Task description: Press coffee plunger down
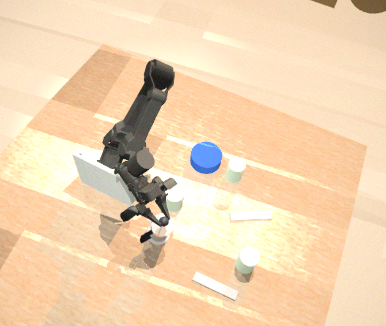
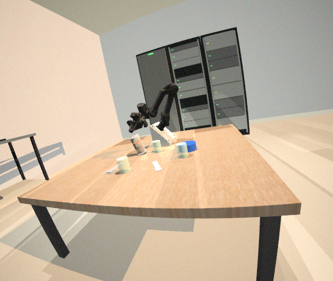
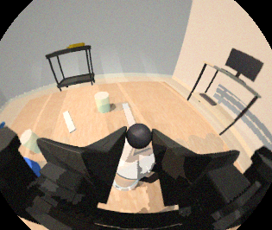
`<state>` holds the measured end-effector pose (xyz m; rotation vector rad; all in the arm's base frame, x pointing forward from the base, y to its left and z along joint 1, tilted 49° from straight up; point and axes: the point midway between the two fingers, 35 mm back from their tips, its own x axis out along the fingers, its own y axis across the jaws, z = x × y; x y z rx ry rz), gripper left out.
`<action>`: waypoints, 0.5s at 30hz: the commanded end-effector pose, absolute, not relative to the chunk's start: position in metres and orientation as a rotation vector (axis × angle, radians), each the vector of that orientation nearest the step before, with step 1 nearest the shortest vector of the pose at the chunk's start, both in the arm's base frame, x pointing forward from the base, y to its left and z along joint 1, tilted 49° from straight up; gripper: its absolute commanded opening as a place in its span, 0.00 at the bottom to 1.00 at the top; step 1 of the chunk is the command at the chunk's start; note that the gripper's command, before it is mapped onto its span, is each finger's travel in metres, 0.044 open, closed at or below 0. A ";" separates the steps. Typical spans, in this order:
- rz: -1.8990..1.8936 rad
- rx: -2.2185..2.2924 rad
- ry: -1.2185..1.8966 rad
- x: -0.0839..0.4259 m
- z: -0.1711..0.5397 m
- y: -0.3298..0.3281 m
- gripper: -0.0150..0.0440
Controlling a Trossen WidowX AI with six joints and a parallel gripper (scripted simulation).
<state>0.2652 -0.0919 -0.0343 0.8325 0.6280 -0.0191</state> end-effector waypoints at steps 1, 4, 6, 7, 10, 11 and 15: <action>0.002 0.871 0.677 0.261 -0.044 -0.078 0.46; 0.002 0.871 0.677 0.263 -0.044 -0.079 0.46; 0.002 0.871 0.677 0.263 -0.045 -0.080 0.46; 0.002 0.871 0.677 0.264 -0.045 -0.080 0.46; 0.002 0.871 0.677 0.265 -0.045 -0.080 0.46; 0.002 0.871 0.677 0.265 -0.045 -0.081 0.46; 0.002 0.871 0.677 0.265 -0.046 -0.081 0.46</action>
